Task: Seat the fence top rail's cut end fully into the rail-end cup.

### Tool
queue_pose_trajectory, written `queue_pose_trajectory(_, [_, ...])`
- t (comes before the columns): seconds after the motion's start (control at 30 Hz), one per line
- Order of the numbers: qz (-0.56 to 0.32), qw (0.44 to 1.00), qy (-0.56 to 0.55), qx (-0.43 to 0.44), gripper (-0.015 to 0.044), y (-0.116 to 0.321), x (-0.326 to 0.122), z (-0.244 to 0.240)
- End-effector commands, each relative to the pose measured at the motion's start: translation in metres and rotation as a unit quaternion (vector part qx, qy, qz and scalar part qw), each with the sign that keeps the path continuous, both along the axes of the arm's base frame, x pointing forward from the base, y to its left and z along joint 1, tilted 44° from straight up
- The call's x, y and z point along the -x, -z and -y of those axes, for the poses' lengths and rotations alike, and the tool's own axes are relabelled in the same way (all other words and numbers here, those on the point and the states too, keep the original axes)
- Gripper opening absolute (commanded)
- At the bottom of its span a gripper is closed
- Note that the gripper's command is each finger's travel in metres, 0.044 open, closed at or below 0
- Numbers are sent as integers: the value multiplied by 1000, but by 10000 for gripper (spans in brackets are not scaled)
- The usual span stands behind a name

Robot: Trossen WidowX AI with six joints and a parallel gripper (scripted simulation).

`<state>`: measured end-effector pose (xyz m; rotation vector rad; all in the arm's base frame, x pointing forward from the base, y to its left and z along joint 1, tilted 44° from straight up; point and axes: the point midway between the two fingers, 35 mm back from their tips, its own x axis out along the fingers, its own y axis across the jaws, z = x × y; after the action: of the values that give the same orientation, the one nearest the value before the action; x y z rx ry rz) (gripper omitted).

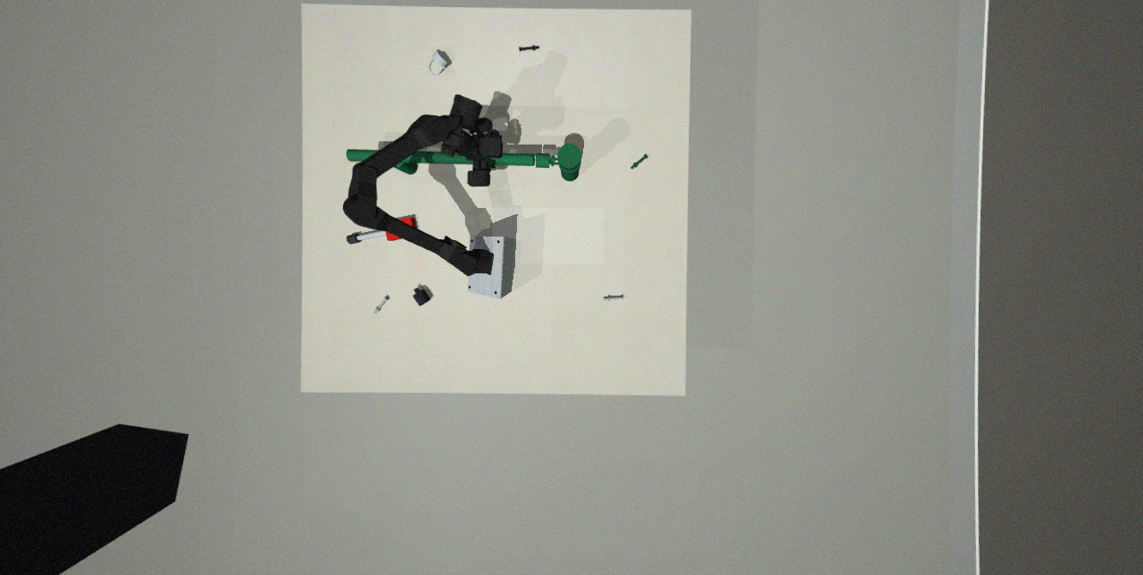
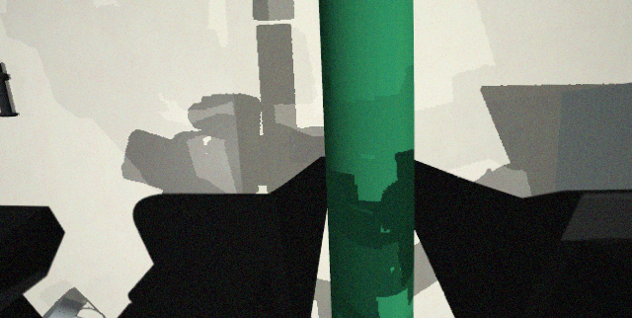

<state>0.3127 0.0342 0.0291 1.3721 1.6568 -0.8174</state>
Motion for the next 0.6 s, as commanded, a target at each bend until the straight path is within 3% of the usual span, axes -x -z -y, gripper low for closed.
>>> queue_pose_trajectory(0.0, [2,1000,3,5,0,6,-2,9])
queue_pose_trajectory(0.57, [1,1000,2,5,0,9,-2,11])
